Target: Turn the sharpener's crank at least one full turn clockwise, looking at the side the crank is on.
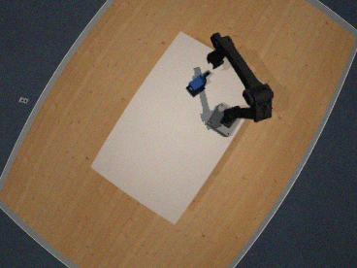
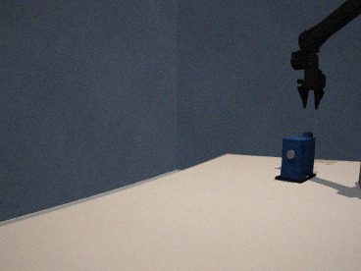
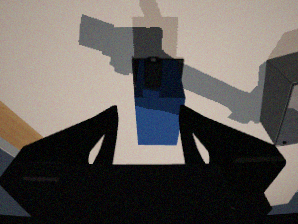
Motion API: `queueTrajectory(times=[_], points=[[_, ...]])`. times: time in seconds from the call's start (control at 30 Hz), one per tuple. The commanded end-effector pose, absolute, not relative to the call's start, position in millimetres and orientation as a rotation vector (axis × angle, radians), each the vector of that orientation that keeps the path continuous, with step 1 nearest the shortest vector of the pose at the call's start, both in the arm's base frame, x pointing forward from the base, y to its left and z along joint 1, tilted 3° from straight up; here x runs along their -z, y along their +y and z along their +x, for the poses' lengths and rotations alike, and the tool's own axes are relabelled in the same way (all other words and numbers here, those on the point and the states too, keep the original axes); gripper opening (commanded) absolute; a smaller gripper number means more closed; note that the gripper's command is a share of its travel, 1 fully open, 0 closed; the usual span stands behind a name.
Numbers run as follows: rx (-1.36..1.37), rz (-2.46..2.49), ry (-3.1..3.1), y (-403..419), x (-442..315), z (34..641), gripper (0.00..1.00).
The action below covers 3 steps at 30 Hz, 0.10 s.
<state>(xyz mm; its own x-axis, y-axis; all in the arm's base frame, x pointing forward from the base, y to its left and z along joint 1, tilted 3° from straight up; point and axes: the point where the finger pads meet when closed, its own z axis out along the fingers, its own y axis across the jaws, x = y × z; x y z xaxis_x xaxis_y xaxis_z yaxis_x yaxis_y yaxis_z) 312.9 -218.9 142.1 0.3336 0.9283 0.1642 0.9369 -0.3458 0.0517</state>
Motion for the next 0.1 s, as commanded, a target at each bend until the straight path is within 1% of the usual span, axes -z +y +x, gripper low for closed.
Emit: queueTrajectory(times=[0.0, 0.07], points=[[0.262, -2.525, -1.775, -223.4, -149.4, 317.9, 0.51], [0.262, -2.525, -1.775, -223.4, -149.4, 317.9, 0.51]])
